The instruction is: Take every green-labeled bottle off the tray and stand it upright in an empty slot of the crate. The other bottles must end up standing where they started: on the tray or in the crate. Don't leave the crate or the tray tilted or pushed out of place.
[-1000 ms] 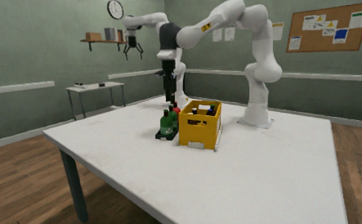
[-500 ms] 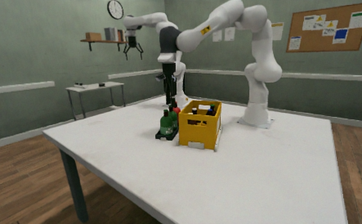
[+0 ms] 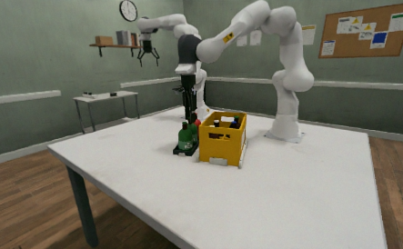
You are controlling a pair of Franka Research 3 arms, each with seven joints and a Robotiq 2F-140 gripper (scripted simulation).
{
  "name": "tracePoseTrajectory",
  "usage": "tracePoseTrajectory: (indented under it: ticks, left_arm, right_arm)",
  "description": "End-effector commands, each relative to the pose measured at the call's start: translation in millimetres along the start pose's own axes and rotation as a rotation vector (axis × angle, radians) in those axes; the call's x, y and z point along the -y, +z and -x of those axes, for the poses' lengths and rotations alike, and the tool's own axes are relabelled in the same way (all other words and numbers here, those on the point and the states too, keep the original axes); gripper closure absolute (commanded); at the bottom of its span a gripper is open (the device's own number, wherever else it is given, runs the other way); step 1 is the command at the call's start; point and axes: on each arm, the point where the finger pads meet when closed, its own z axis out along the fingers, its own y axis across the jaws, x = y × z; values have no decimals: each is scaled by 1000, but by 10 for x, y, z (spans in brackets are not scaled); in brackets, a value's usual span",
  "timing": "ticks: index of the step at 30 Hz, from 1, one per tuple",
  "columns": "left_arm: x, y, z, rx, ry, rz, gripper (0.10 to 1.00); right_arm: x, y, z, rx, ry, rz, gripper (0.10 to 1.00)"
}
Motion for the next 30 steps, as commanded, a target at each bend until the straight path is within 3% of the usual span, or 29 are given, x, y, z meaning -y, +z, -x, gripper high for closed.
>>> tracePoseTrajectory:
  ticks: [1, 30]
  left_arm:
    - [5, 20, -36, -11, -3, -1, 656]
    - [6, 115, -37, -11, -3, -1, 656]
  right_arm:
    - [7, -2, -7, 0, -4, -4, 98]
    - [7, -2, -7, 0, -4, -4, 98]
